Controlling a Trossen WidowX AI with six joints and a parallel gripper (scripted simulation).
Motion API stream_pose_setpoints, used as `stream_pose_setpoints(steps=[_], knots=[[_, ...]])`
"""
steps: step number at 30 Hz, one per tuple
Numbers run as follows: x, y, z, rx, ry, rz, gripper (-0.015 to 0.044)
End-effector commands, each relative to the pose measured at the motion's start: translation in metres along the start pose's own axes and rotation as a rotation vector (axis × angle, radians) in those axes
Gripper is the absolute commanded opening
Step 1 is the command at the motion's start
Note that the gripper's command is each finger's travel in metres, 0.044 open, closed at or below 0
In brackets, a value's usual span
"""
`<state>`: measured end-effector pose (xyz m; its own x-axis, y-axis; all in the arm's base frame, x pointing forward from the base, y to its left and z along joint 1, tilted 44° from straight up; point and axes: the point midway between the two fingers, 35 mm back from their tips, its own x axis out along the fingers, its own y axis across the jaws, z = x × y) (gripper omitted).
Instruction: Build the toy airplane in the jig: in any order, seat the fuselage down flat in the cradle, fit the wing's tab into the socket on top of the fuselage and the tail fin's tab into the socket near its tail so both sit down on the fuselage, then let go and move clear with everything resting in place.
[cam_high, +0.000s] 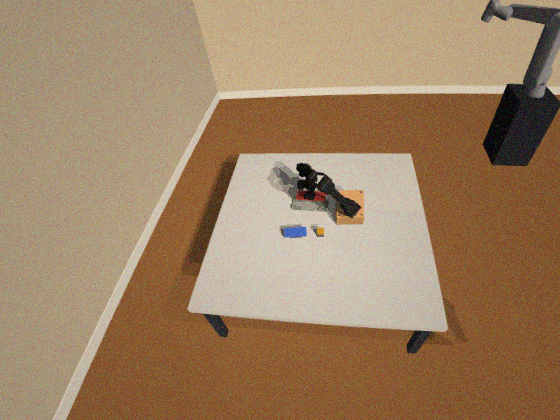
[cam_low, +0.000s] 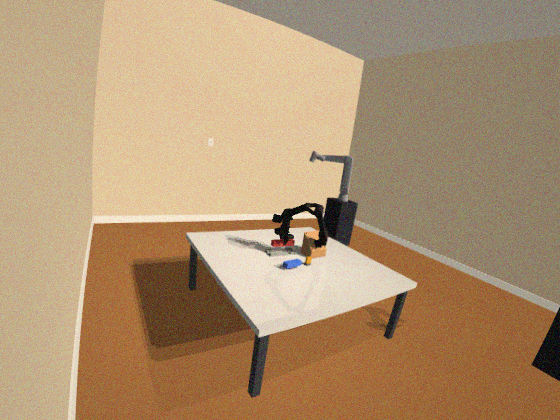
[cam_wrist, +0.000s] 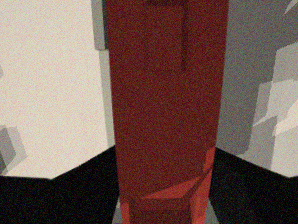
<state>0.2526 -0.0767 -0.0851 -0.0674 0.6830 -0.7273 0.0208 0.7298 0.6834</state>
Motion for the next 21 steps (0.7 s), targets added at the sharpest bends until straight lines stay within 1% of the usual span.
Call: stream_pose_setpoints(steps=[1,21], knots=[[0.0,-0.001,0.0,-0.005,0.002,-0.005,0.0197],[0.029,-0.002,0.0,-0.005,0.002,-0.004,0.0197]])
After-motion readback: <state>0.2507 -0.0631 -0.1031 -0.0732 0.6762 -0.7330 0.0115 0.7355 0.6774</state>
